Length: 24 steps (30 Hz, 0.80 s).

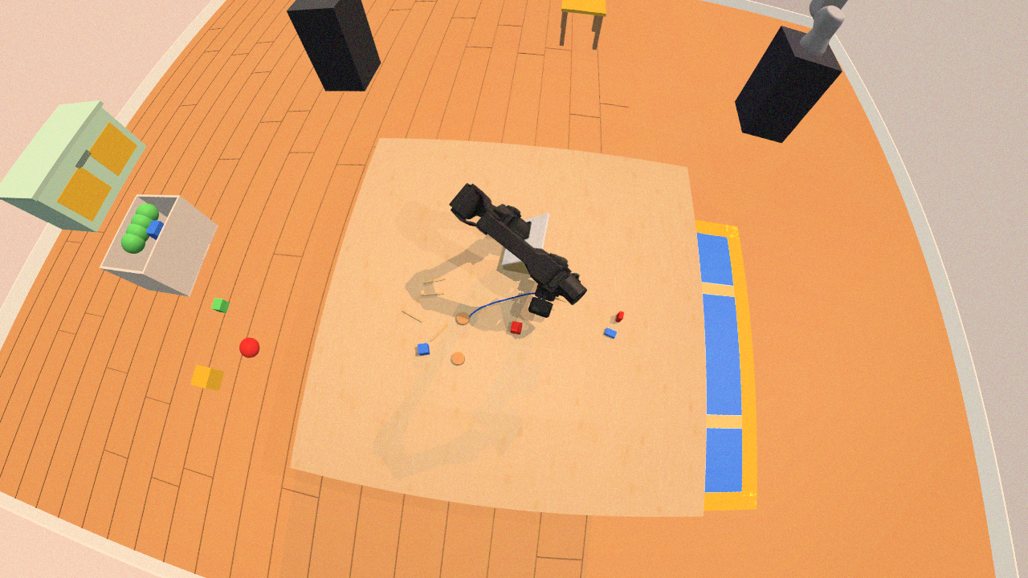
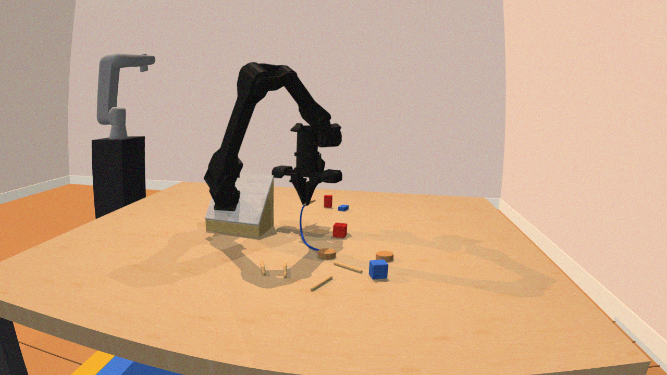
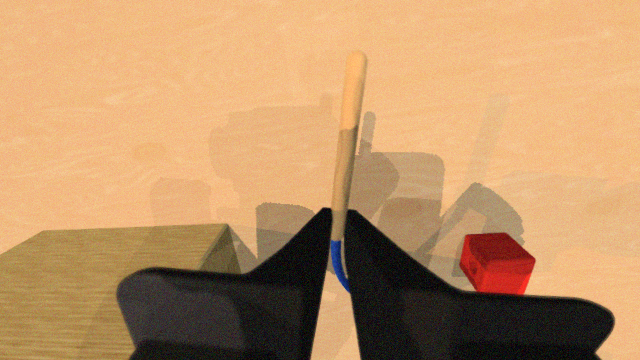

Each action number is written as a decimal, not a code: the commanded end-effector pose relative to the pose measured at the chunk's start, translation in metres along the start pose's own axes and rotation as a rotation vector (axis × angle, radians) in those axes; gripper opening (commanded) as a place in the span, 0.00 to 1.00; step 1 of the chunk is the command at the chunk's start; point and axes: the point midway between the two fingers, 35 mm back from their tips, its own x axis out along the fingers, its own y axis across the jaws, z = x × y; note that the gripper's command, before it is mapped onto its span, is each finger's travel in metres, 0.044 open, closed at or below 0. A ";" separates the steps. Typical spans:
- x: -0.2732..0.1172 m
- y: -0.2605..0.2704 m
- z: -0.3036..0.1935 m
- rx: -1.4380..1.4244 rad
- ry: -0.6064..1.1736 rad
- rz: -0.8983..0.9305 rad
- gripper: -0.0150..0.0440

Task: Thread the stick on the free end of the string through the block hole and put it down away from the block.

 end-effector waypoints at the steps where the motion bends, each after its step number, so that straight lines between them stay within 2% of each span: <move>1: 0.000 -0.002 0.000 0.025 -0.012 0.005 0.25; 17: 0.006 -0.014 0.000 0.191 -0.069 0.055 0.25; 24: 0.005 -0.020 -0.003 0.119 -0.065 0.060 0.25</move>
